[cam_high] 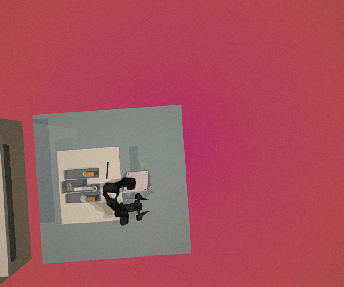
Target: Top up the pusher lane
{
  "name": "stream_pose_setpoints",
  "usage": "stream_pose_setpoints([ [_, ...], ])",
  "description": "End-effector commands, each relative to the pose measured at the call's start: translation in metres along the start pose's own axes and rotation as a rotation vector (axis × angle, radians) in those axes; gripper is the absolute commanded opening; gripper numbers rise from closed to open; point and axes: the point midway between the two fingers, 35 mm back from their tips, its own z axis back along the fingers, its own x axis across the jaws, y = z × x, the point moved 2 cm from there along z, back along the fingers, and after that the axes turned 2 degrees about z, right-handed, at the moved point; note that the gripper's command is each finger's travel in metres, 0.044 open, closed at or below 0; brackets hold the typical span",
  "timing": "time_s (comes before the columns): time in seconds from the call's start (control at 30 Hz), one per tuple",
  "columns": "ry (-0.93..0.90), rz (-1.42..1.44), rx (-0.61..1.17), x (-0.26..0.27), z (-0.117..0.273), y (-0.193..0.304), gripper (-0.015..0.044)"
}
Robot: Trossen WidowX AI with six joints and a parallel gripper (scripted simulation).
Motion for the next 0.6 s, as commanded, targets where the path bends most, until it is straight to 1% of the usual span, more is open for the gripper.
stream_pose_setpoints([
  [0.0,0.001,-0.016,0.007,-0.001,0.001,0.001,0.0426],
  [0.03,0.006,-0.065,0.029,-0.003,0.005,0.005,0.044],
  [0.2,0.105,-0.569,0.229,-0.02,0.047,0.04,0.044],
  [0.4,0.346,-1.228,0.428,-0.023,0.113,0.086,0.044],
  [0.57,0.508,-1.553,0.497,-0.015,0.149,0.108,0.044],
])
